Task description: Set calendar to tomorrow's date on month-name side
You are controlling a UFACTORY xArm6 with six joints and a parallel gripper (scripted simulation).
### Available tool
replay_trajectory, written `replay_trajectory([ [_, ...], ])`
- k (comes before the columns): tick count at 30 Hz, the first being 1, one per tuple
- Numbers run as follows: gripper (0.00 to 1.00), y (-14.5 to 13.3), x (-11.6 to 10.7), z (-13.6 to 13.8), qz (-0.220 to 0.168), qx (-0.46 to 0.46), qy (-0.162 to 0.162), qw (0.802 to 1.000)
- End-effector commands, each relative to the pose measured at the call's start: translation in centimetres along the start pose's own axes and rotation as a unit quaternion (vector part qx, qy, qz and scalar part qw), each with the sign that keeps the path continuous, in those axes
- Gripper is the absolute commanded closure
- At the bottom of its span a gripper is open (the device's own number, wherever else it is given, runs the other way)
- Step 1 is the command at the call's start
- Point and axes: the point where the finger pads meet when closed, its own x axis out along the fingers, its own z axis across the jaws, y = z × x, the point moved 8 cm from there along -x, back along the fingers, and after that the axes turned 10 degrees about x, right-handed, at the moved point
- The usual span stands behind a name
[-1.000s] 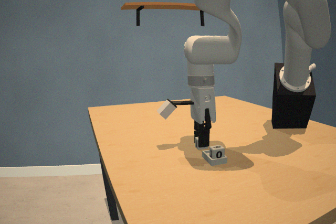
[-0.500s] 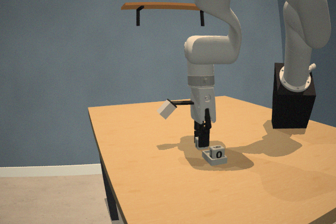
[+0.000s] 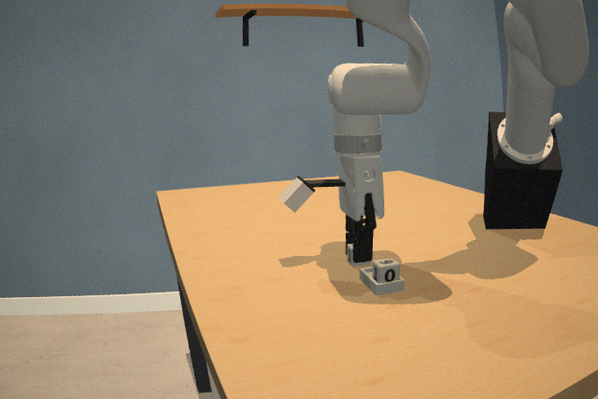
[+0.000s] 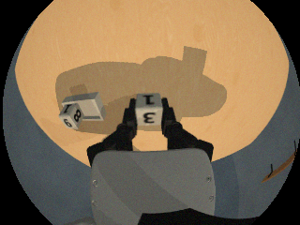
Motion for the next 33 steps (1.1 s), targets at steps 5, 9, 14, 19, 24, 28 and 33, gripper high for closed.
replay_trajectory([
  [5, 0.71, 0.06, -0.05, 0.01, 0.001, 0.000, 0.000, 1.000],
  [9, 0.67, 0.06, -0.05, 0.01, 0.001, 0.000, 0.000, 1.000],
  [14, 0.63, 0.06, -0.05, 0.01, 0.001, 0.000, 0.000, 1.000],
  [19, 0.59, 0.06, -0.05, 0.01, 0.001, 0.000, 0.000, 1.000],
  [24, 0.51, 0.06, -0.05, 0.01, 0.001, 0.000, 0.000, 1.000],
  [28, 0.51, 0.06, -0.05, 0.01, 0.001, 0.000, 0.000, 1.000],
  [33, 0.51, 0.06, -0.08, 0.01, 0.001, 0.000, 0.000, 1.000],
])
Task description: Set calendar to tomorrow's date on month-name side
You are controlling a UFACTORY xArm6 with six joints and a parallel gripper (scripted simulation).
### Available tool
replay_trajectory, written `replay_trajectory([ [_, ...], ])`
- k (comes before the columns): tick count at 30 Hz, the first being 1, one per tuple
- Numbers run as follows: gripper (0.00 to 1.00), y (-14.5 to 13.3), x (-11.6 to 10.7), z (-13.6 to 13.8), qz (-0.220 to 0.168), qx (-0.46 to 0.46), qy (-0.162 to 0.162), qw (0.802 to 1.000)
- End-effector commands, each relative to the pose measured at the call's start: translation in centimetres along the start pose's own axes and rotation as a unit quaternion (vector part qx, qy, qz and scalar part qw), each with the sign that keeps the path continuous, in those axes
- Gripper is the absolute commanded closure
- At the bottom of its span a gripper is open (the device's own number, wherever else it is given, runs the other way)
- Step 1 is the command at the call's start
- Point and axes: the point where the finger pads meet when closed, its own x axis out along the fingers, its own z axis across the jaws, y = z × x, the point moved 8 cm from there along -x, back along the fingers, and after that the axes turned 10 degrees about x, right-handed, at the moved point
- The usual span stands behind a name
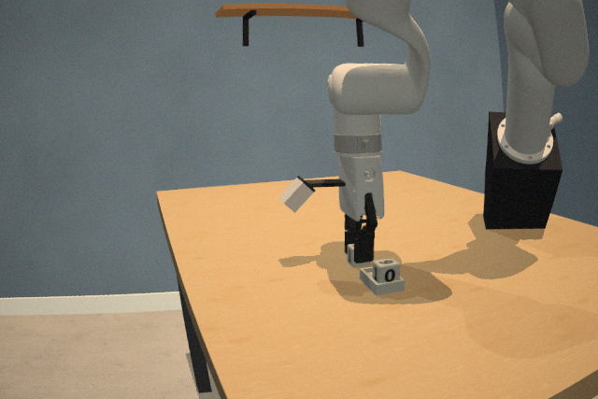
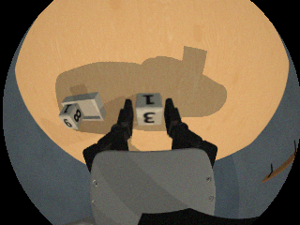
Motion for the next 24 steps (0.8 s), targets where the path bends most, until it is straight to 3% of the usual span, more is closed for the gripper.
replay_trajectory([
  [1, 0.51, 0.1, -0.1, 0.0, 0.001, 0.000, 0.000, 1.000],
  [8, 0.51, 0.1, -1.2, 0.0, 0.001, 0.000, 0.000, 1.000],
  [17, 0.51, 0.1, -5.8, 0.0, 0.001, 0.000, 0.000, 1.000],
  [24, 0.51, 0.0, -8.0, 0.0, 0.001, 0.000, 0.000, 1.000],
])
